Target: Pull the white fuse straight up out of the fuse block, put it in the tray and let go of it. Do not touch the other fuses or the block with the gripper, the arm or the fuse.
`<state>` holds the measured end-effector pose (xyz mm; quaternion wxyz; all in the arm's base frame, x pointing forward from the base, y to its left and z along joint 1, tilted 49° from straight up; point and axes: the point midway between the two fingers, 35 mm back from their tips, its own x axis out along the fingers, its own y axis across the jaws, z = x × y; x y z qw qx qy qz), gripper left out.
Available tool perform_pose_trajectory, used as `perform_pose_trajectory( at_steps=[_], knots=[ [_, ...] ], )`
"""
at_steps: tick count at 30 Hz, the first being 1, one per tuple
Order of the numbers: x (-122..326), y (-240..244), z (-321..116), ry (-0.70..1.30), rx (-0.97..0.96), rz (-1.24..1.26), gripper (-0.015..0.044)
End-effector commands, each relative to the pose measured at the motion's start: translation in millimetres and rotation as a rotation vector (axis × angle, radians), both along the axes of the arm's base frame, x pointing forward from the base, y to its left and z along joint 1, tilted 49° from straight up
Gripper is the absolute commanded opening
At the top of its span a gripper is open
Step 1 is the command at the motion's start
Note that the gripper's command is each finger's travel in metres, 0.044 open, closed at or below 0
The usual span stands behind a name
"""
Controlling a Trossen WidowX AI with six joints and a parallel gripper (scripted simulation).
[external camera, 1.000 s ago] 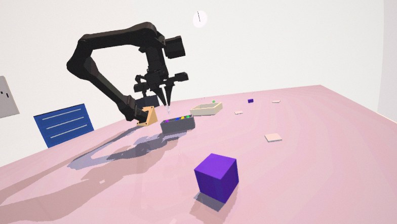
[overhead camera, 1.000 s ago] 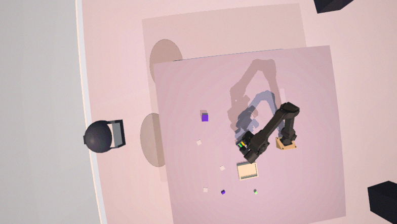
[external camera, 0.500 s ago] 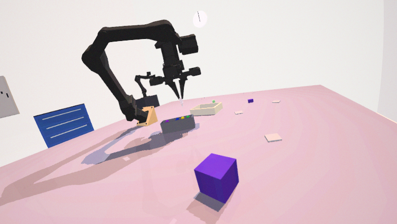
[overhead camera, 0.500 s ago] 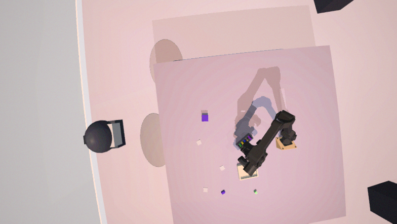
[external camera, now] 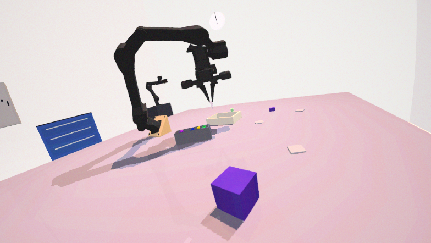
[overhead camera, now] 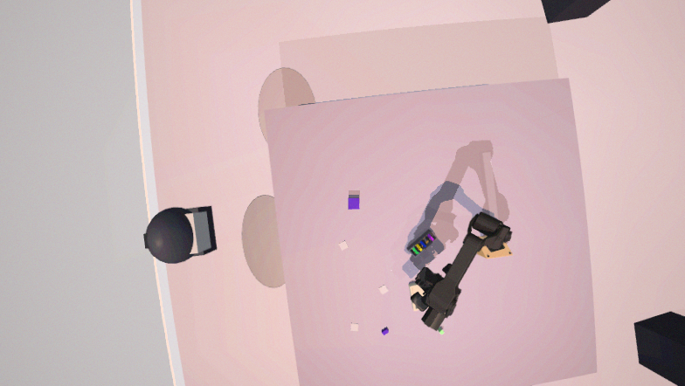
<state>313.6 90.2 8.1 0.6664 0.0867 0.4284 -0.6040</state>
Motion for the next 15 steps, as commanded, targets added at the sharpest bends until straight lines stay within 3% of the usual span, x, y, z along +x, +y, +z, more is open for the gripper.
perform_pose_trajectory(
  at_steps=[1, 15],
  knots=[
    [2, 17, -22, -0.002, 0.003, -0.005, 0.0000],
    [-2, 51, -70, -0.004, -0.002, -0.007, 0.0000]
  ],
)
